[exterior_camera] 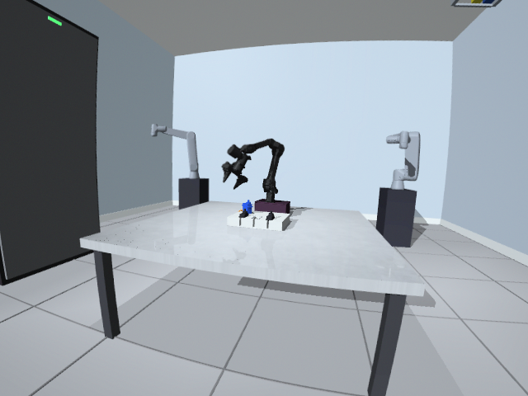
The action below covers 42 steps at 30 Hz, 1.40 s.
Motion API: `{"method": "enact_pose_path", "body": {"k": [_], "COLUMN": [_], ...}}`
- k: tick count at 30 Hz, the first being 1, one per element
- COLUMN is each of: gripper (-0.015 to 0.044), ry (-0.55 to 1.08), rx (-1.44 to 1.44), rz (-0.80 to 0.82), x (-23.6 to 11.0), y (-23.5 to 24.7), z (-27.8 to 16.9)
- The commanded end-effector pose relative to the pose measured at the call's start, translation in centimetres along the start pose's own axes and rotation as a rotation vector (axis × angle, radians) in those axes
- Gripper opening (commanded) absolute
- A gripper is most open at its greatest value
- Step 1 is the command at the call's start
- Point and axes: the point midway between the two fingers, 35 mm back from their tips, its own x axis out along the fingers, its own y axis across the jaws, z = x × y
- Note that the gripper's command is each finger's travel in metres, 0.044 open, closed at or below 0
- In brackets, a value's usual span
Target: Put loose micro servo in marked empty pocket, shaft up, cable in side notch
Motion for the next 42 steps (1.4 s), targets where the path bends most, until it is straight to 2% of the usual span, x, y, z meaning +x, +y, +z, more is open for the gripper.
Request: {"method": "enact_pose_path", "body": {"k": [1, 14, 22, 28, 42], "gripper": [0.044, 0.044, 0.044, 0.044, 0.044], "ry": [0.06, 0.092, 0.092, 0.092, 0.092], "rx": [0.073, 0.256, 0.258, 0.258, 0.258], "rz": [-0.127, -0.488, -0.493, -0.493, -0.493], "x": [0.9, 1.5, 1.6, 3.7, 4.9], "y": [-2.1, -7.9, -8.0, -9.0, -9.6], "z": [-2.4, -7.4, -7.4, -7.7, -7.9]}}
